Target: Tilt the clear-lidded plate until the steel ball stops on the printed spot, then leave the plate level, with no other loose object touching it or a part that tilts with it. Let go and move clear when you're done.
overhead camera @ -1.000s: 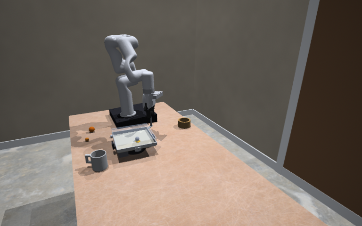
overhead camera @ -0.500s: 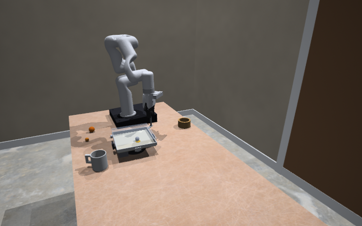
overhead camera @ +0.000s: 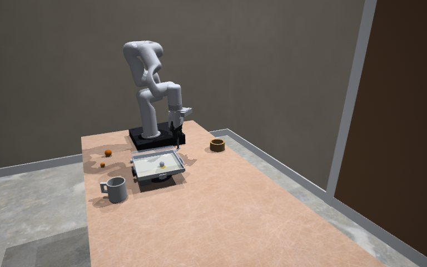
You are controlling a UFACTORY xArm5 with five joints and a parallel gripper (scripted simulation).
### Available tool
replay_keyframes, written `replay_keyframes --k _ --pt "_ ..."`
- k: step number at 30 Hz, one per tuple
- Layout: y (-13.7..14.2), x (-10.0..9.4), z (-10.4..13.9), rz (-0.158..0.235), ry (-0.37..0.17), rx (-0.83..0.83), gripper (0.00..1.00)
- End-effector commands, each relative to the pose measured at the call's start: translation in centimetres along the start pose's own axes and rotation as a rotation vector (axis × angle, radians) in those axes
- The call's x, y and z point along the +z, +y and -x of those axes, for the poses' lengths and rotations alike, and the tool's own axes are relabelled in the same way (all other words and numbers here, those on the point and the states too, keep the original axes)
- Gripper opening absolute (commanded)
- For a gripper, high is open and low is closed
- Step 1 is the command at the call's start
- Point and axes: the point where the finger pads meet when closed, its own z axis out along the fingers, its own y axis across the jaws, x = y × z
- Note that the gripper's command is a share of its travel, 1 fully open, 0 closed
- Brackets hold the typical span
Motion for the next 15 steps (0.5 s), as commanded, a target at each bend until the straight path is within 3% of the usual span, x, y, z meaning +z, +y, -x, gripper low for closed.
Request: replay_keyframes --k 1,15 --pt "0.11 -0.13 -0.13 0.002 0.004 0.001 0.00" --pt "0.06 0.01 -0.08 0.002 0.004 0.000 0.00"
